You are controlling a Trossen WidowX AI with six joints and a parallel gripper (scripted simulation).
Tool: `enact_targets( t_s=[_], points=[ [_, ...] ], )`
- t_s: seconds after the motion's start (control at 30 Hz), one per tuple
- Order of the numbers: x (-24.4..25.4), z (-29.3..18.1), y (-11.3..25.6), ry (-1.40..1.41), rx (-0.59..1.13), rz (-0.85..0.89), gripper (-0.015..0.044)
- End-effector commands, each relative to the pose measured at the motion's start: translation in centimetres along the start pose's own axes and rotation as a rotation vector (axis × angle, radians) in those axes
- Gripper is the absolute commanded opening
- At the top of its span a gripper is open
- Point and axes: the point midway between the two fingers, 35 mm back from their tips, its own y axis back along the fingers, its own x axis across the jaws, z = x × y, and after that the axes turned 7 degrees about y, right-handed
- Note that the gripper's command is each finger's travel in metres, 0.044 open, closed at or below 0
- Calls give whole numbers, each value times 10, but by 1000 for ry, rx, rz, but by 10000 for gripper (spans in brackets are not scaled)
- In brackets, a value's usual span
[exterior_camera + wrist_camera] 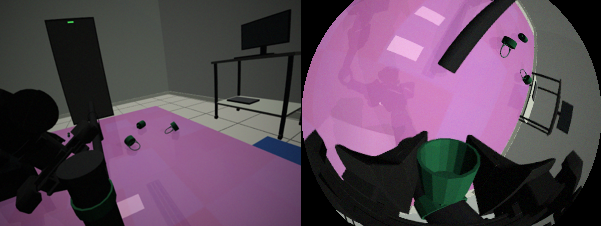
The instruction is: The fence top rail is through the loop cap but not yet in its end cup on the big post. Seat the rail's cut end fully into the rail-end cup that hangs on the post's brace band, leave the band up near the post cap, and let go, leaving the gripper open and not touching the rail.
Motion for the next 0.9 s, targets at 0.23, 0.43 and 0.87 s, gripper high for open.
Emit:
enact_targets(
  t_s=[0.23, 0.43, 0.87],
  points=[
    [-7, -2, -5, -91, 53, 11, 0],
    [-11, -3, -8, -135, 77, 13, 0],
    [-21, -6, -14, -247, 141, 21, 0]
  ],
)
